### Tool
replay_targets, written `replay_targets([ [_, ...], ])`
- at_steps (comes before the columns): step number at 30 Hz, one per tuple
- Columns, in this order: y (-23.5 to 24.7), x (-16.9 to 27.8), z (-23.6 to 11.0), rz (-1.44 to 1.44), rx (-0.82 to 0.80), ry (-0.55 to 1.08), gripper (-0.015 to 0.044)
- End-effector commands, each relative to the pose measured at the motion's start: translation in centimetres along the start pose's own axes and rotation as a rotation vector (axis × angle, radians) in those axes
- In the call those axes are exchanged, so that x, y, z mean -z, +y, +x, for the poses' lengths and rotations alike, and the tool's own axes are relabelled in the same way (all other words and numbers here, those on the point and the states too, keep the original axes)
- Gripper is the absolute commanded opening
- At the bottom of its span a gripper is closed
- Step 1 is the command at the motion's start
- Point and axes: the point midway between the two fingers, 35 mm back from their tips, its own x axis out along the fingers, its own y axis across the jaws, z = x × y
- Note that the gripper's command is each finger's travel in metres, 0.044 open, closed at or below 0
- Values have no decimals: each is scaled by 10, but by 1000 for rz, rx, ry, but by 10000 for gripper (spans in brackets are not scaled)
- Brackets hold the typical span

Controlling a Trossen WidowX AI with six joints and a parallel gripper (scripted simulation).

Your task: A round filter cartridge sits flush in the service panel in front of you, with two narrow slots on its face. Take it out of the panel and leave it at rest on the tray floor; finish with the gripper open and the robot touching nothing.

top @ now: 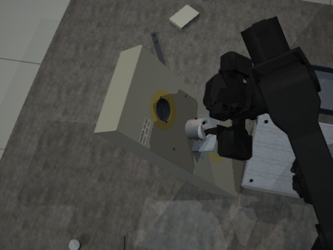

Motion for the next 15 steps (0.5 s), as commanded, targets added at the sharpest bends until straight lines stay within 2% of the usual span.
replay_targets([
  [1, 6, 26, 14, 172, -24, 112, 305],
  [15, 6, 27, 30, 171, -21, 113, 305],
])
